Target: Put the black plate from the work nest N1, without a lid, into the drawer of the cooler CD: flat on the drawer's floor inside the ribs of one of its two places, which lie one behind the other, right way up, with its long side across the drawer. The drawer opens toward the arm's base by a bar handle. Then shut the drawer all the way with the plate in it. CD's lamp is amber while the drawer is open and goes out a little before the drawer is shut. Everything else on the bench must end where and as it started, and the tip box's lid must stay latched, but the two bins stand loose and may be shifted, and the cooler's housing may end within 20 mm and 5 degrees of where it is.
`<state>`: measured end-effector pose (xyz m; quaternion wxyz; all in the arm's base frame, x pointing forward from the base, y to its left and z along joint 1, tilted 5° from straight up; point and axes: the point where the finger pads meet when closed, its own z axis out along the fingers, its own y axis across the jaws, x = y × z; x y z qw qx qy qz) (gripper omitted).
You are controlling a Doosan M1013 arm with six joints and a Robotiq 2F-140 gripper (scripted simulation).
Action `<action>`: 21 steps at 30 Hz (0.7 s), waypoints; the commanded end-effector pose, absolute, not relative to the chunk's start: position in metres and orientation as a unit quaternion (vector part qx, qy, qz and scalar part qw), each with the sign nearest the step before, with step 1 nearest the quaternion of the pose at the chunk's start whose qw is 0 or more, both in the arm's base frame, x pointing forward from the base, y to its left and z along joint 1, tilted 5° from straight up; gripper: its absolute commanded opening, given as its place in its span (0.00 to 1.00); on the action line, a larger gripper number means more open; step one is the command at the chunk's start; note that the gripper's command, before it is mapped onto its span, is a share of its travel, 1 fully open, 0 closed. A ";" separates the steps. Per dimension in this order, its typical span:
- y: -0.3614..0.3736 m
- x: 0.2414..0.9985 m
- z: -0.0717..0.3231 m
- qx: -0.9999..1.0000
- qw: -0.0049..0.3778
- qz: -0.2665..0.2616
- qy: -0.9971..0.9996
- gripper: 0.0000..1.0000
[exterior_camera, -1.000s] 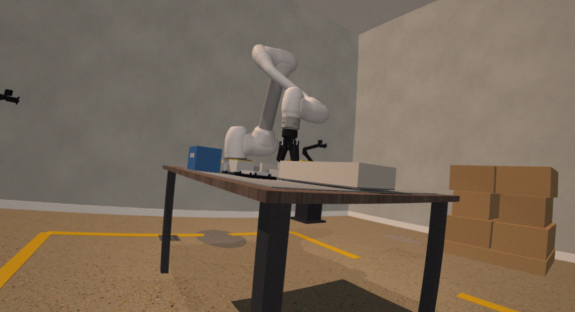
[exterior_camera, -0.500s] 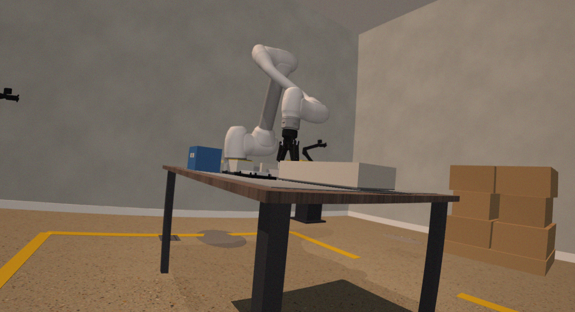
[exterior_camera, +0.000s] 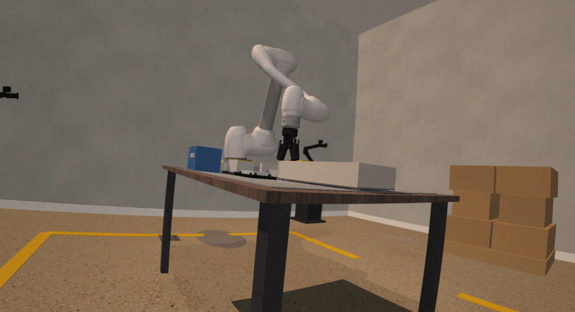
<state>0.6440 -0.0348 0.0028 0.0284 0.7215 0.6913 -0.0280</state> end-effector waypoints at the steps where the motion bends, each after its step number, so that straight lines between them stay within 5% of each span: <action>1: -0.034 0.644 0.006 0.721 0.028 -0.028 0.691 0.66; 21: -0.033 0.644 0.027 0.721 0.028 -0.028 0.691 0.66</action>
